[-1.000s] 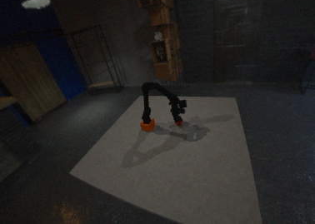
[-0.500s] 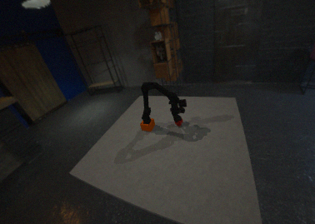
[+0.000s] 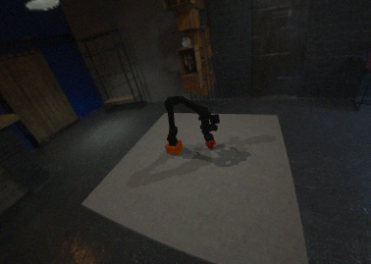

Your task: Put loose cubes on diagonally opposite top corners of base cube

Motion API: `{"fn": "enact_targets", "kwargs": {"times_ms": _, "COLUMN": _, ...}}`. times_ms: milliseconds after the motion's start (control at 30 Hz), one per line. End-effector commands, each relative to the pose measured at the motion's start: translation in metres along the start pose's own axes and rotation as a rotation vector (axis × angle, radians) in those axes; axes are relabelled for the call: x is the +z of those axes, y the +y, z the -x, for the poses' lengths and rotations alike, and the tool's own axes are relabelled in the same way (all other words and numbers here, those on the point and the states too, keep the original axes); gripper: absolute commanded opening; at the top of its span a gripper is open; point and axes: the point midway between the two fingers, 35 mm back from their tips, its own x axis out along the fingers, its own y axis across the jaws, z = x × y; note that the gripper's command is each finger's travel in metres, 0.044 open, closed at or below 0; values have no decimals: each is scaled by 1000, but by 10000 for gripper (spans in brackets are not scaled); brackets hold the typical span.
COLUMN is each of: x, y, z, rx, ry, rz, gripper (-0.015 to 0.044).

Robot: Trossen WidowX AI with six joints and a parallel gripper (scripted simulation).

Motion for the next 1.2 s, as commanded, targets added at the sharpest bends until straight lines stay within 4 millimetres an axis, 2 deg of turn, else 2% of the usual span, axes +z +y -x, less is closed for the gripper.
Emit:
{"fn": "enact_targets", "kwargs": {"times_ms": 0, "x": 2, "y": 0, "z": 8, "rx": -2, "ry": -8, "rz": 0, "gripper": 205}}
{"fn": "enact_targets", "kwargs": {"times_ms": 633, "x": 1, "y": -1, "z": 35, "rx": -2, "ry": -8, "rz": 0, "gripper": 205}}
{"fn": "enact_targets", "kwargs": {"times_ms": 767, "x": 1, "y": -1, "z": 35, "rx": -2, "ry": -8, "rz": 0, "gripper": 205}}
{"fn": "enact_targets", "kwargs": {"times_ms": 1000, "x": 0, "y": 0, "z": 42, "rx": -1, "ry": -4, "rz": 0, "gripper": 389}}
{"fn": "enact_targets", "kwargs": {"times_ms": 1167, "x": 0, "y": 0, "z": 47, "rx": -1, "ry": -4, "rz": 0, "gripper": 400}}
